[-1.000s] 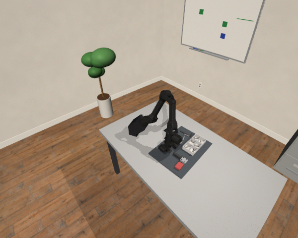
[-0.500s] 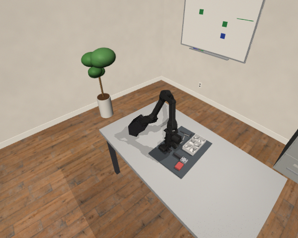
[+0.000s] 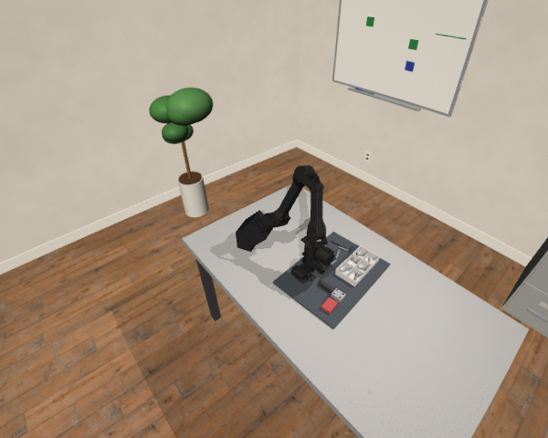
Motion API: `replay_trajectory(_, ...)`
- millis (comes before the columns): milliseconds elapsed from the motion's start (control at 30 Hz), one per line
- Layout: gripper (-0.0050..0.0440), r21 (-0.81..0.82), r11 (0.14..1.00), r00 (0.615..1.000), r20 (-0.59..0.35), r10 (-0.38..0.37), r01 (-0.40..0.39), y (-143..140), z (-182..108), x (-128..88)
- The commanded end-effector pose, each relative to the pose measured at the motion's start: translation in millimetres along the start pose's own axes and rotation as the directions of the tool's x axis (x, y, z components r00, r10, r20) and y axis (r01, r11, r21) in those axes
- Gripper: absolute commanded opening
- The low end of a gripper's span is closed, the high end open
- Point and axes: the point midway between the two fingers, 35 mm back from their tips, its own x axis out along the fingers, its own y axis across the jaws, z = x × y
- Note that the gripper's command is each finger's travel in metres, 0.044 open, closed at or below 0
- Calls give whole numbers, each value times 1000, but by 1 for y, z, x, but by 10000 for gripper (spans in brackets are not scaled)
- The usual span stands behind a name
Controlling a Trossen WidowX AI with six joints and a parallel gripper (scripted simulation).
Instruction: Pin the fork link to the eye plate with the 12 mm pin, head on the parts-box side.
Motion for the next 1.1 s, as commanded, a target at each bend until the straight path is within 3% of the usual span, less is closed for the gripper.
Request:
replay_trajectory(0, 123, 1, 1000, 1000, -8, 4, -4, 1, -3, 1)
replay_trajectory(1067, 123, 1, 1000, 1000, -8, 4, -4, 0, 4, 0)
